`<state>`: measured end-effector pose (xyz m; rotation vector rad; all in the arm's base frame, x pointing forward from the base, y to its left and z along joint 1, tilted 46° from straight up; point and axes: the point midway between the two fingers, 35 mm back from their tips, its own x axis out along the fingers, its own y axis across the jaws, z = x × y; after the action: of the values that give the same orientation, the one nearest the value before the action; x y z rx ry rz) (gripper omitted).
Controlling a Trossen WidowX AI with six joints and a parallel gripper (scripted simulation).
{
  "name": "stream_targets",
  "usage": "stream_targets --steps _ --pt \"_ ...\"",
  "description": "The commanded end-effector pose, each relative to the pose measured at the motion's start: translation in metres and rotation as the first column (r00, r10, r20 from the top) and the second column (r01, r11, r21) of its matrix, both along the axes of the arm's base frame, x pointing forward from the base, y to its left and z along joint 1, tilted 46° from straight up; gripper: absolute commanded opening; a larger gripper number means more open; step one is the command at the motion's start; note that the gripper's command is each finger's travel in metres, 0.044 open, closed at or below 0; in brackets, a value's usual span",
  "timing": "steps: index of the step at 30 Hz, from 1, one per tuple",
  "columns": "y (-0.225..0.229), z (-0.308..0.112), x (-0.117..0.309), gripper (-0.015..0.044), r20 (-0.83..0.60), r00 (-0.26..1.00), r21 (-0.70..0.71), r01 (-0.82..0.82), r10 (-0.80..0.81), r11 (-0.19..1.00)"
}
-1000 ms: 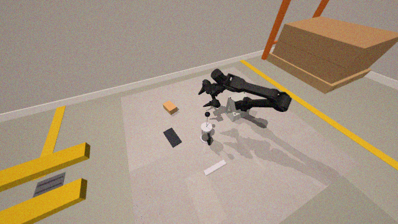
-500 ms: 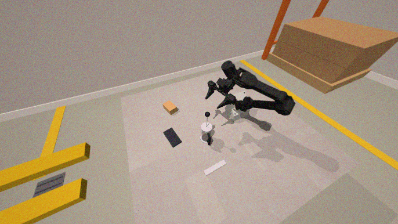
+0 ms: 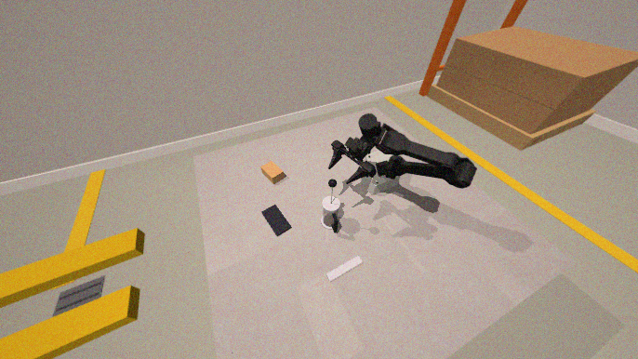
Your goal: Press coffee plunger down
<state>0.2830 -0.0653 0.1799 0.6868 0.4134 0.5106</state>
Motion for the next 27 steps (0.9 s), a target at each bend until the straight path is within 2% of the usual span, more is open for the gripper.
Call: stream_targets --steps 1,22,27 --pt "0.004 -0.005 0.003 0.044 -0.012 1.0 0.006 -0.002 0.002 1.0" --pt "0.023 -0.008 0.027 0.044 -0.003 1.0 0.012 0.0 0.0 1.0" --pt "0.023 -0.008 0.027 0.0309 -0.003 1.0 0.012 0.0 0.0 1.0"
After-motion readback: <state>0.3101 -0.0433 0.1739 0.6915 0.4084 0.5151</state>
